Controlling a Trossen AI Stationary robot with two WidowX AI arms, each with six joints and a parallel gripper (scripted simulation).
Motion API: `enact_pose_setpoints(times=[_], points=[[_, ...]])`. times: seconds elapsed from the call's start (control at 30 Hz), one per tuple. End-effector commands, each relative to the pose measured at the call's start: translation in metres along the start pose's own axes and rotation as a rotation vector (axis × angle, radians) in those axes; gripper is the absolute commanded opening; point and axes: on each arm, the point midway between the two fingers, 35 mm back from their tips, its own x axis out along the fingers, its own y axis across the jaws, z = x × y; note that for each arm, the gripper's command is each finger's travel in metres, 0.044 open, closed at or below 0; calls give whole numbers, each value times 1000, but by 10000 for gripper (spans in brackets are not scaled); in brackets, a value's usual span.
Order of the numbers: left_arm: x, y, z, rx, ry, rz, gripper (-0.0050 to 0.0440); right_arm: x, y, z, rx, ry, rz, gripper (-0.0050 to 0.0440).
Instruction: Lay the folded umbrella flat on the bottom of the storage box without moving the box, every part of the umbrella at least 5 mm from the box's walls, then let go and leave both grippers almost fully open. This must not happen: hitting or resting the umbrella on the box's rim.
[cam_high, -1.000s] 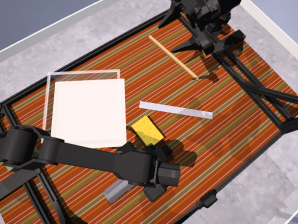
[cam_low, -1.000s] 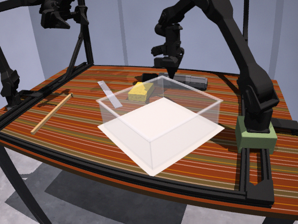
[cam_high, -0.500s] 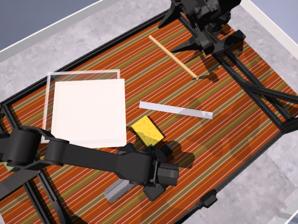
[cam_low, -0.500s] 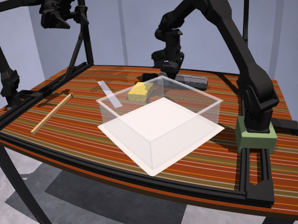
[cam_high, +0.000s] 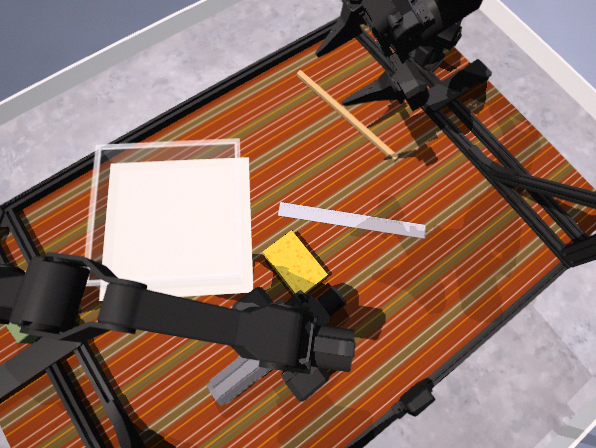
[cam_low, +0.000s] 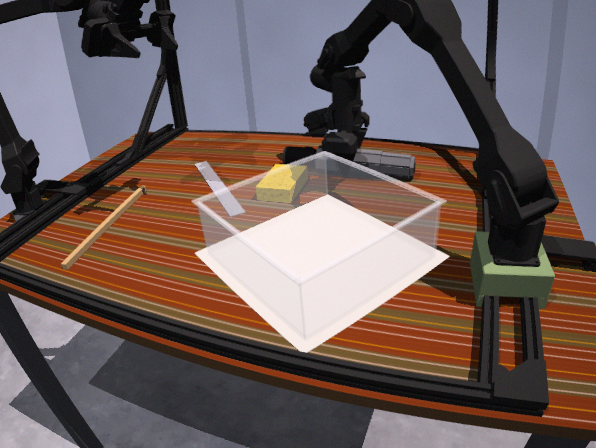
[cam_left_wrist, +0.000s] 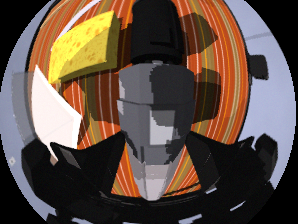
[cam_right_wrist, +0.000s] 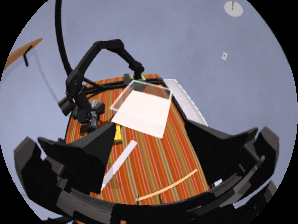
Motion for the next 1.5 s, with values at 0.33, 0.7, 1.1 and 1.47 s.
enact_pose_setpoints(times=[0.33,0.7,1.1,1.47], points=[[4,1,-1,1,8,4,255,0,0,-1,2,1,-3,400],[0,1,-1,1,8,4,167,0,0,-1,2,1,-3,400],[-52,-5,5,1,8,4,0,0,0,-1,2,1,-3,400],[-101,-4,4,1,8,4,0,0,0,-1,2,1,-3,400]])
